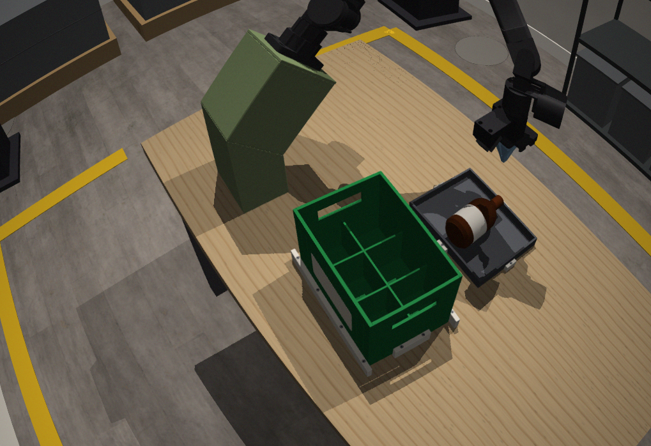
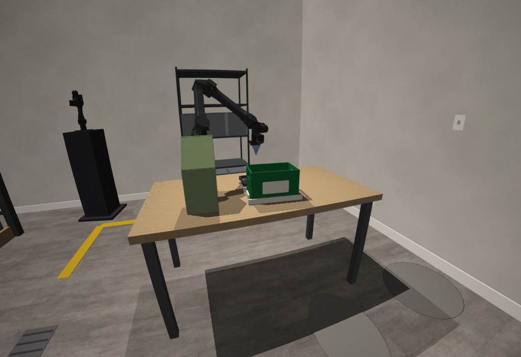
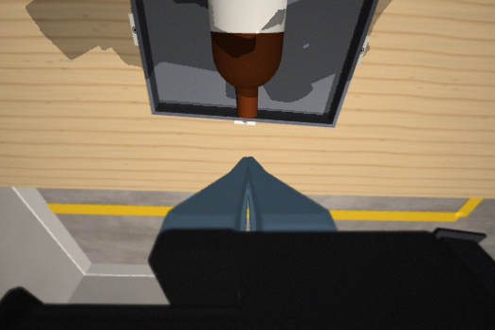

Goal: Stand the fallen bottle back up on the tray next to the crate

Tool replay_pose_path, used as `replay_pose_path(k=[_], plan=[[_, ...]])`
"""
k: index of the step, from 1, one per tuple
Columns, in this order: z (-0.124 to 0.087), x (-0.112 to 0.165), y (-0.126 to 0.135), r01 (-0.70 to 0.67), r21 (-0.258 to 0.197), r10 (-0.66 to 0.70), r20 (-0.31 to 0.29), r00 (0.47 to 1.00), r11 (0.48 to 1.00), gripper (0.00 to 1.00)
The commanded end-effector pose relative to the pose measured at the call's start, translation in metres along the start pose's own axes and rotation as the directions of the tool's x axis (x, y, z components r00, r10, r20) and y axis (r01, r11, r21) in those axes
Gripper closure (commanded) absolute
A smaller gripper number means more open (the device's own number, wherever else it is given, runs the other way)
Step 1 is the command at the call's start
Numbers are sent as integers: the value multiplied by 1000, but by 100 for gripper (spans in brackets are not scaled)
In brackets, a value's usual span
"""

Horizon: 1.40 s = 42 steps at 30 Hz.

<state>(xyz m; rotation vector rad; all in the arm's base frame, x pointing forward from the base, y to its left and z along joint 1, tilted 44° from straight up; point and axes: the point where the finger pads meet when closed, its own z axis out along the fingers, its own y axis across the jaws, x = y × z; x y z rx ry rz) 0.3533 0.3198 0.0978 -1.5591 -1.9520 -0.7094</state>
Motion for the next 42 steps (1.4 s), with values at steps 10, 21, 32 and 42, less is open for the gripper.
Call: replay_pose_path(k=[10, 21, 32, 42], plan=[[-8, -6, 7, 106, -20, -106, -1, 994, 994, 100], [-9, -5, 7, 493, -13, -493, 7, 870, 870, 100], [-8, -5, 7, 793, -11, -793, 13, 609, 609, 100], [-8, -6, 7, 933, -7, -933, 16, 361, 360, 100]])
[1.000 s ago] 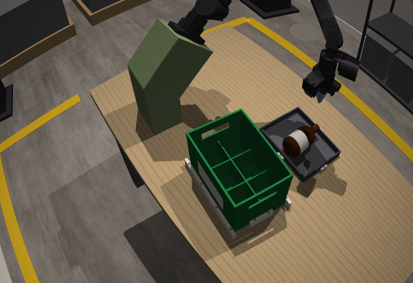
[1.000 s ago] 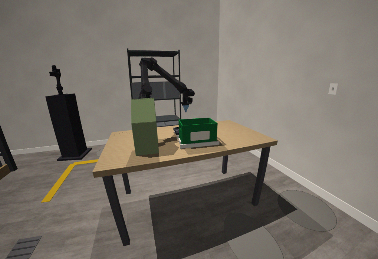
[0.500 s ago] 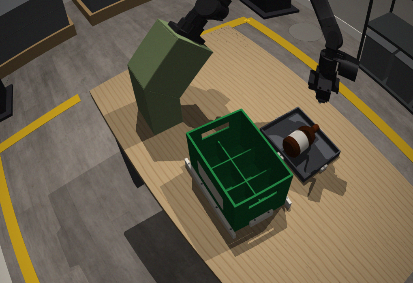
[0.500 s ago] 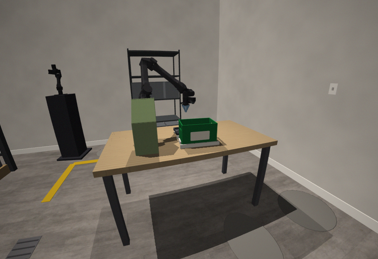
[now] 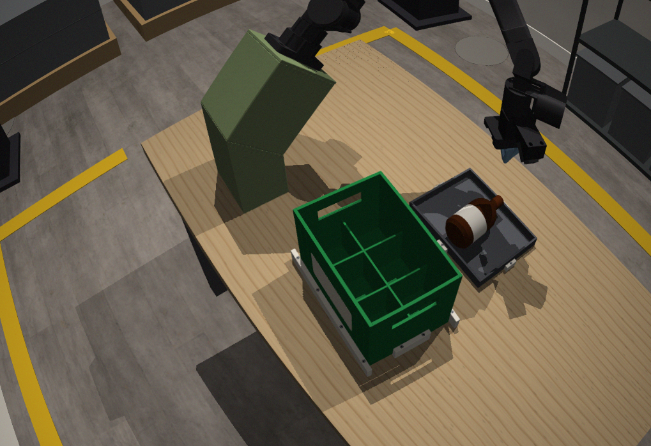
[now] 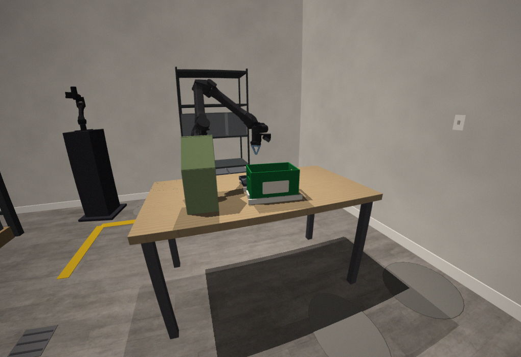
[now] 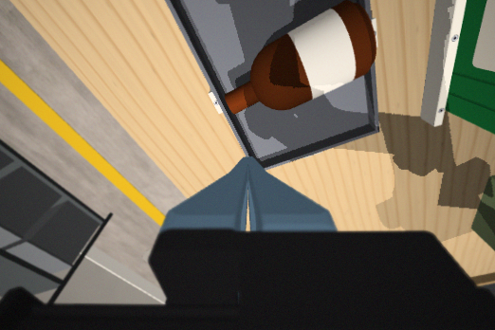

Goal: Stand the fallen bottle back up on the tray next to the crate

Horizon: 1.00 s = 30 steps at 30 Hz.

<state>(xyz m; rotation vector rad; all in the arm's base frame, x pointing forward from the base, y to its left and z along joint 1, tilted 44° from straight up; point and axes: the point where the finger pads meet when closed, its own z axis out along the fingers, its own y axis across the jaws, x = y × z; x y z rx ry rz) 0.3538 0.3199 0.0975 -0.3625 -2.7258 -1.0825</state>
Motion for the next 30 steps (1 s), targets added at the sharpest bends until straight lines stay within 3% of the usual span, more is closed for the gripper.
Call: replay_pose_path(k=[1, 3, 8, 12, 15, 17, 19, 20, 24, 25, 26, 27, 30], plan=[[-8, -8, -2, 124, -6, -124, 13, 992, 992, 100], [-8, -7, -3, 262, -2, -262, 10, 965, 965, 100], [-8, -7, -3, 432, 0, -432, 11, 902, 902, 100], [-7, -7, -3, 535, 2, -535, 11, 845, 845, 100], [-7, -7, -3, 644, 3, -644, 10, 765, 765, 100], [-7, -7, -3, 644, 3, -644, 10, 765, 765, 100], [-6, -7, -3, 732, 4, -732, 9, 681, 681, 100], [-6, -6, -3, 738, 4, -738, 8, 675, 675, 100], [-6, -6, -4, 841, 5, -841, 7, 541, 541, 100], [-6, -6, -4, 842, 5, -842, 7, 540, 540, 100], [-6, -6, -4, 877, 5, -877, 5, 481, 481, 100], [-6, -6, -4, 883, 5, -883, 5, 469, 469, 100], [-5, -5, -4, 936, 6, -936, 4, 351, 351, 100]])
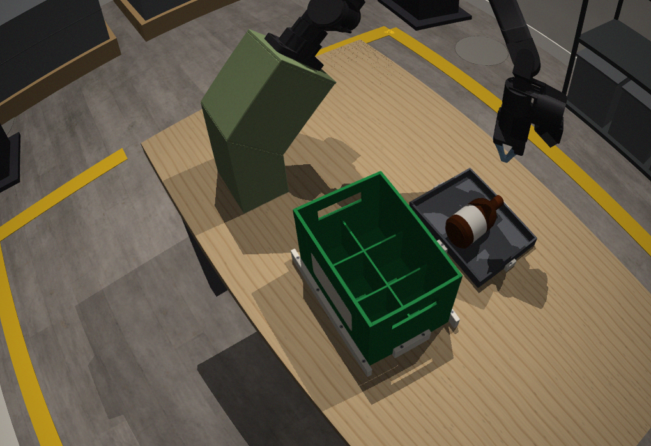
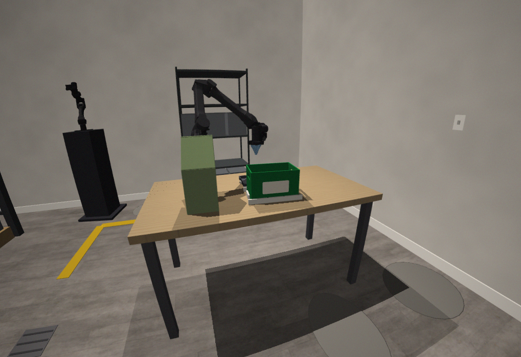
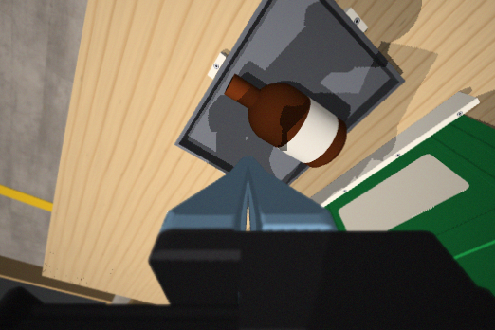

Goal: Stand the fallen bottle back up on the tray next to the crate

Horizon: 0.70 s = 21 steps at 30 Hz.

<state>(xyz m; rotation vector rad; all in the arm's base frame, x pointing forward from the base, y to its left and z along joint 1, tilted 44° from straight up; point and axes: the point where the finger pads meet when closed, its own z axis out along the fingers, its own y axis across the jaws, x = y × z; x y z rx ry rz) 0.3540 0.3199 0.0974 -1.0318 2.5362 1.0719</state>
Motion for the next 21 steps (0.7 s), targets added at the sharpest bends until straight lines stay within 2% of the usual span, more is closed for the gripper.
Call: replay_pose_path(k=[1, 5, 7, 12, 13, 14, 16, 17, 19, 21], plan=[[-5, 1, -6, 202, 5, -202, 3, 979, 979, 100], [-5, 1, -6, 276, 5, -276, 3, 961, 961, 100], [-5, 2, -6, 390, 4, -390, 0, 921, 921, 100], [-6, -4, -5, 526, 9, -526, 5, 851, 851, 100], [-6, -4, -5, 572, 9, -572, 5, 820, 820, 100], [-6, -4, -5, 574, 9, -575, 5, 818, 818, 100], [-5, -4, -5, 652, 9, -652, 4, 758, 758, 100], [-5, -4, -5, 657, 9, -657, 4, 754, 754, 100], [-5, -3, -5, 721, 9, -721, 3, 693, 693, 100], [-5, -3, -5, 721, 9, -721, 3, 693, 693, 100]])
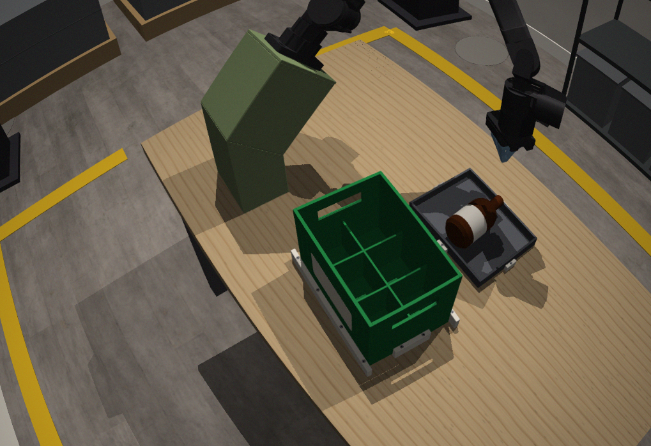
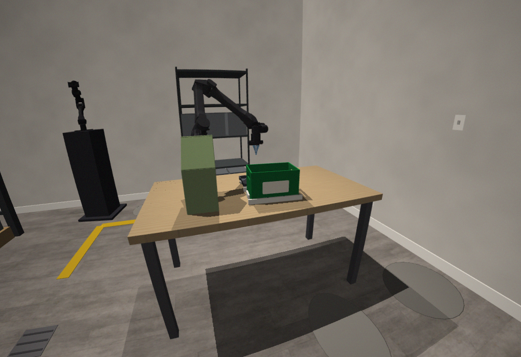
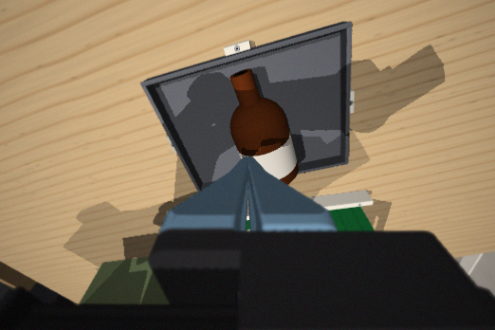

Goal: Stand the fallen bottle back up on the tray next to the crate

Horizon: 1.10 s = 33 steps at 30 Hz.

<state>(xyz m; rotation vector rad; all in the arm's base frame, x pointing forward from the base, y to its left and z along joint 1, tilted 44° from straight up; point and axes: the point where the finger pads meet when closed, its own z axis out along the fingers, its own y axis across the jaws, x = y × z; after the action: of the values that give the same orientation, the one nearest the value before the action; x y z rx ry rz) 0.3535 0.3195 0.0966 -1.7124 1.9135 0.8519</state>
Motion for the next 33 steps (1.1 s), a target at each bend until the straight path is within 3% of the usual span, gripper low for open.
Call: replay_pose_path(k=[1, 7, 14, 15, 33], plan=[[-5, 0, -6, 156, 9, -156, 3, 988, 988, 100], [-5, 0, -6, 295, 9, -295, 2, 955, 955, 100], [-5, 0, -5, 326, 9, -326, 2, 945, 945, 100], [-5, 0, -5, 326, 9, -326, 2, 945, 945, 39], [-5, 0, -5, 321, 9, -321, 2, 947, 947, 39]])
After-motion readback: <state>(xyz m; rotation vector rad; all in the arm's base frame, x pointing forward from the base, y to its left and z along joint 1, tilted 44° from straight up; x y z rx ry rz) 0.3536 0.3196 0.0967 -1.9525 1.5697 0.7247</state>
